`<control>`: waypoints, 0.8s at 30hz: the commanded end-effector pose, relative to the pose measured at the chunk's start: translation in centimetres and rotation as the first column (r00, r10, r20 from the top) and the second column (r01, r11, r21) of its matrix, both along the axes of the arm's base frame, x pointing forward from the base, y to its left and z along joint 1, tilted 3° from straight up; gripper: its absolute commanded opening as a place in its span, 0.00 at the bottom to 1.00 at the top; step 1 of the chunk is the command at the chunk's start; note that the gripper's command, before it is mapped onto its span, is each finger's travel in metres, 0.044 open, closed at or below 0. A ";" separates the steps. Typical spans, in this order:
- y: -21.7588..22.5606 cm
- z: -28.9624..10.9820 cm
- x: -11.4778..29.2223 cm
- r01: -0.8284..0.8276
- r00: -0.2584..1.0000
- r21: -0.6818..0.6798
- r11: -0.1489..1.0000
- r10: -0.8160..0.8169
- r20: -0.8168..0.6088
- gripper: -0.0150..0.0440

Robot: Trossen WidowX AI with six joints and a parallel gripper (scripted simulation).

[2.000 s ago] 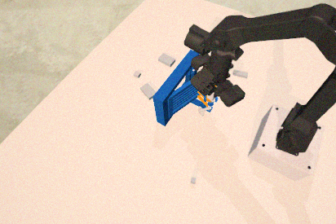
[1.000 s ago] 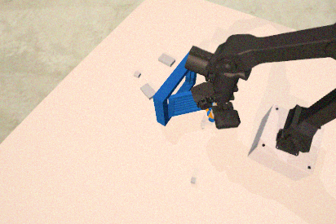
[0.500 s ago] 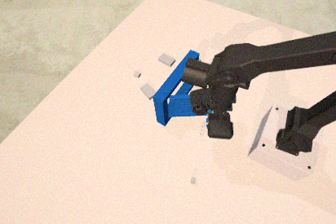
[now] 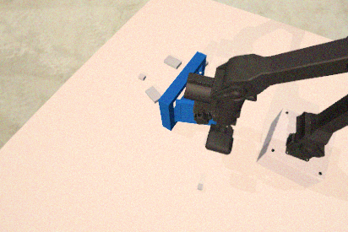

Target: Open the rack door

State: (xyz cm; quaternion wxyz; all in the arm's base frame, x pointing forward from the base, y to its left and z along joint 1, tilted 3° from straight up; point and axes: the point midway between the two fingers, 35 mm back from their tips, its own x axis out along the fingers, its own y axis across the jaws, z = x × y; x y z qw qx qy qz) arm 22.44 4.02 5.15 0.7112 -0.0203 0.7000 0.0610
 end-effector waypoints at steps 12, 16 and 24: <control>2.6 0.2 0.6 0.208 0.978 0.002 0.978 -0.208 -0.011 0.29; 3.4 0.2 0.9 0.262 0.965 0.003 0.965 -0.262 -0.014 0.29; 5.0 0.3 1.5 0.370 0.929 0.004 0.929 -0.370 -0.021 0.29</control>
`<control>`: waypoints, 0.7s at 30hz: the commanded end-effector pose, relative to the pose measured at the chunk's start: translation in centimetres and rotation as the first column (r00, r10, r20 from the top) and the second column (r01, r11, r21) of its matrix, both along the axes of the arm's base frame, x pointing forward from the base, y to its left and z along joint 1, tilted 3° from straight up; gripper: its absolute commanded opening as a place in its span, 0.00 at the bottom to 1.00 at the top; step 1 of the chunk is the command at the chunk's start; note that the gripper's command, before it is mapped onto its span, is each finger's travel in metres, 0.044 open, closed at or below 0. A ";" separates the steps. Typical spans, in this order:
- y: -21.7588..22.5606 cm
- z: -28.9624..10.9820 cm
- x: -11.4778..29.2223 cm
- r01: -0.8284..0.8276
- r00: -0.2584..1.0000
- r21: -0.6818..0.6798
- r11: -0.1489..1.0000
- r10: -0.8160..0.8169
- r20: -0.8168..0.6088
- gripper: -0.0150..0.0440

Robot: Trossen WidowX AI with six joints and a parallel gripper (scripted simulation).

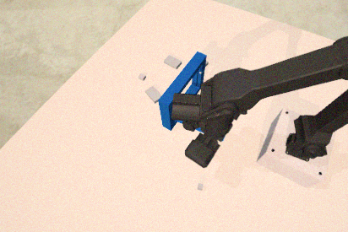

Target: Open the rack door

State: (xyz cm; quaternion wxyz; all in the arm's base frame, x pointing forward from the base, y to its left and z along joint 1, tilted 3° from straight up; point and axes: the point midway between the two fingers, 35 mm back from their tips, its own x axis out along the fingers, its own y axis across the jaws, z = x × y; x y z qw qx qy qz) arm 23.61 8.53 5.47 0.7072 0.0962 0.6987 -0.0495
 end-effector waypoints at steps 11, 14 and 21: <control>1.4 0.1 0.7 0.126 0.992 -0.001 0.992 -0.126 -0.011 0.29; 1.4 0.1 0.7 0.126 0.992 -0.001 0.992 -0.126 -0.011 0.29; 1.4 0.1 0.7 0.126 0.992 -0.001 0.992 -0.126 -0.011 0.38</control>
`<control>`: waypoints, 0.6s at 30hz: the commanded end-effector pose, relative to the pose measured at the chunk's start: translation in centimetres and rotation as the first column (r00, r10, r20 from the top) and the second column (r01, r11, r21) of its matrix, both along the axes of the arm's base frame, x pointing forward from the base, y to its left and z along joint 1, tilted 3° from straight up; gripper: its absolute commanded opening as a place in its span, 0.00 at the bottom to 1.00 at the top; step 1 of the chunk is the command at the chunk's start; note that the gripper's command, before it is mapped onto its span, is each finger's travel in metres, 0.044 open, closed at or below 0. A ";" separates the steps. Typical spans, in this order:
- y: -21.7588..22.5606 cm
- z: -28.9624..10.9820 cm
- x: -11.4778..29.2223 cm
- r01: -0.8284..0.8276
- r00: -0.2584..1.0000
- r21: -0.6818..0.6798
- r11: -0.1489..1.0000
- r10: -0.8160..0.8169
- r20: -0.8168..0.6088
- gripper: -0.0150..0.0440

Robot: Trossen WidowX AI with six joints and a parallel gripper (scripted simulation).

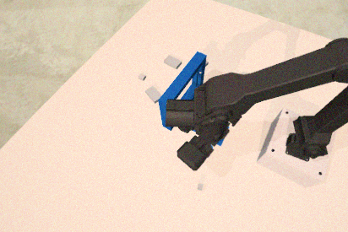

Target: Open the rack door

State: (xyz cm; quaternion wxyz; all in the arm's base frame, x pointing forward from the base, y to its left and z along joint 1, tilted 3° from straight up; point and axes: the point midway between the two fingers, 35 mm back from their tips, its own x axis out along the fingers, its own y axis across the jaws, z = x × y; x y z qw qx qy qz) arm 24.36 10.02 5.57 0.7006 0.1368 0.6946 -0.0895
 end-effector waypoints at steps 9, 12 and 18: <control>-0.1 0.0 0.0 0.011 1.000 -0.003 1.000 -0.011 -0.004 0.75; -0.1 0.2 0.0 0.011 1.000 -0.003 1.000 -0.011 -0.004 0.75; -0.1 1.2 0.1 0.011 1.000 -0.003 1.000 -0.011 -0.004 0.75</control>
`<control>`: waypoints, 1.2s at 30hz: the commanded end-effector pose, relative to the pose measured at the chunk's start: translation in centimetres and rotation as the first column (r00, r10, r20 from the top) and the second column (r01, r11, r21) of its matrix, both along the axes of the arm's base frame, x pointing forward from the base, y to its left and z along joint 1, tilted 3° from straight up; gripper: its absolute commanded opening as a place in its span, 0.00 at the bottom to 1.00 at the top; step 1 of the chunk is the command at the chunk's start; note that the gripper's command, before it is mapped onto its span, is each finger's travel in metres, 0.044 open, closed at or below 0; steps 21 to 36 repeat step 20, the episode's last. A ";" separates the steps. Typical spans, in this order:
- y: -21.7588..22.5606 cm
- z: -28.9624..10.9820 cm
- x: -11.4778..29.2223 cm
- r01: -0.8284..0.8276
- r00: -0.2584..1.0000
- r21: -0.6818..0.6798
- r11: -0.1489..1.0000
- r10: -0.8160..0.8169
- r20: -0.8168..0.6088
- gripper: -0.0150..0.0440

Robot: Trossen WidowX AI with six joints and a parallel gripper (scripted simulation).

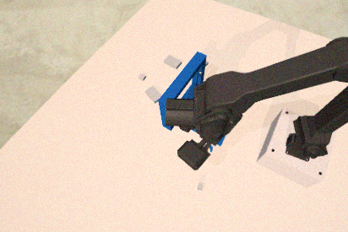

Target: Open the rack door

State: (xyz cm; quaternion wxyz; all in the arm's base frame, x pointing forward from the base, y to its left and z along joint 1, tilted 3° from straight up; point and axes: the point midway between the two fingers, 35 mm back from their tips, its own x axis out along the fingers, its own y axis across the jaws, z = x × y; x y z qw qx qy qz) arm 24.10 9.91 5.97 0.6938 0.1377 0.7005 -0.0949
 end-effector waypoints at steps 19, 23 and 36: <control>-0.1 3.9 0.3 0.002 1.000 0.001 1.000 -0.002 0.015 0.75; -0.1 4.0 0.3 0.002 1.000 0.001 1.000 -0.002 0.015 0.75; -0.1 4.0 0.3 0.002 1.000 0.001 1.000 -0.002 0.015 0.75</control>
